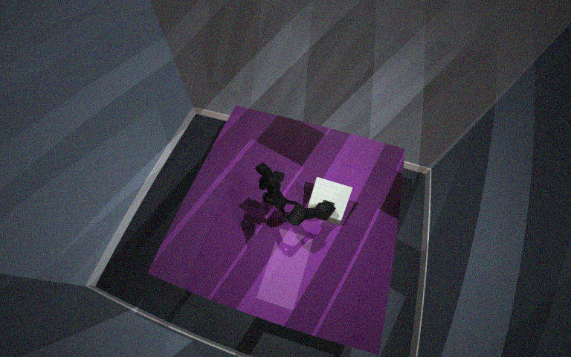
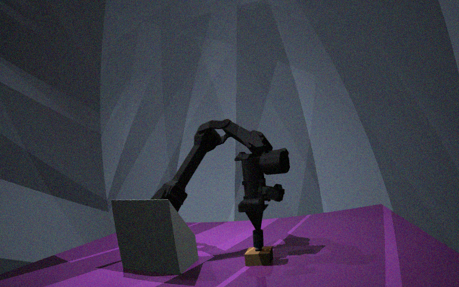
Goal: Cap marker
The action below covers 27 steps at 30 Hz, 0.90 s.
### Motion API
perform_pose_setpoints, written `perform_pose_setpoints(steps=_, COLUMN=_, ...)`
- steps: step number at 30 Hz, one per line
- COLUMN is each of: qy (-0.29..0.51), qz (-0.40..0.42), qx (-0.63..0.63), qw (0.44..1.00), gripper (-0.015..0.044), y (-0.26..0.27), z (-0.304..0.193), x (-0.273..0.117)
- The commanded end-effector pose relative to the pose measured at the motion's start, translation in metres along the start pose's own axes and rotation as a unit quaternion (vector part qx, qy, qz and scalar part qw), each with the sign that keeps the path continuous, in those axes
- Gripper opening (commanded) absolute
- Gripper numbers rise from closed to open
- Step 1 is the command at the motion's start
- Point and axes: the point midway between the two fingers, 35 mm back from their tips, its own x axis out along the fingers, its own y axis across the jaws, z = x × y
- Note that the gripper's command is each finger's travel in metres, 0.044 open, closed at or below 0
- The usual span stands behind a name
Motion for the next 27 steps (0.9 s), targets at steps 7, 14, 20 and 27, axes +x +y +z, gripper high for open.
perform_pose_setpoints(steps=7, qy=0.0, qz=-0.002, qx=0.0, qw=1.0, gripper=0.0, y=-0.002, z=0.003, x=-0.068)
perform_pose_setpoints(steps=14, qy=0.0, qz=-0.002, qx=0.001, qw=1.0, gripper=0.0, y=-0.001, z=0.001, x=-0.09)
perform_pose_setpoints(steps=20, qy=0.0, qz=-0.002, qx=0.001, qw=1.0, gripper=0.0157, y=-0.001, z=0.001, x=-0.09)
perform_pose_setpoints(steps=27, qy=0.0, qz=-0.002, qx=0.001, qw=1.0, gripper=0.0341, y=-0.001, z=0.001, x=-0.09)
